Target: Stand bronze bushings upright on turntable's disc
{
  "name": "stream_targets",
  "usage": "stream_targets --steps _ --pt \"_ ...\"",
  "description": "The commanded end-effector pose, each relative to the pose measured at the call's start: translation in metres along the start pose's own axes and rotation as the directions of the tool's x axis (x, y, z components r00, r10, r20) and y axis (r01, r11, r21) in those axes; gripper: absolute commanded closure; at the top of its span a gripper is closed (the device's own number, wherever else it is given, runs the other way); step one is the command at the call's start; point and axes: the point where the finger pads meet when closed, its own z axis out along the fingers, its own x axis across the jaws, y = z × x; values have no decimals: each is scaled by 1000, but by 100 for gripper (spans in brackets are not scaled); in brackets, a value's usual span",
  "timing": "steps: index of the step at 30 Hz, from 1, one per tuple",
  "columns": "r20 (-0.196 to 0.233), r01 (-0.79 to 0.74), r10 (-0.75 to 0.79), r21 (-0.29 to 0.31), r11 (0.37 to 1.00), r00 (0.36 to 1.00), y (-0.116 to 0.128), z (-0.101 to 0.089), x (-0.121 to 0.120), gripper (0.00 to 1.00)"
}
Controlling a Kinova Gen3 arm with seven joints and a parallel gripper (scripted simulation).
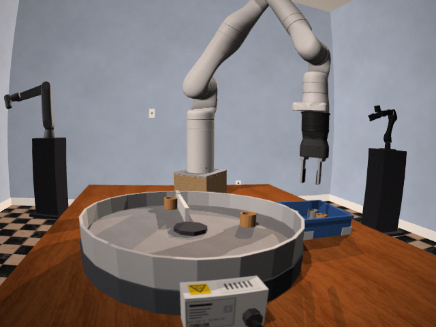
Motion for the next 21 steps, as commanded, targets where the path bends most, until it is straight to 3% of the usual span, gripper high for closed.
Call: stream_targets --steps 1,6,21 --pt "0 46 -46 5 999 999 29 4 -22 24" --pt "0 46 -46 6 999 999 42 4 -31 24" --pt "0 46 -46 6 999 999 42 4 -32 24"
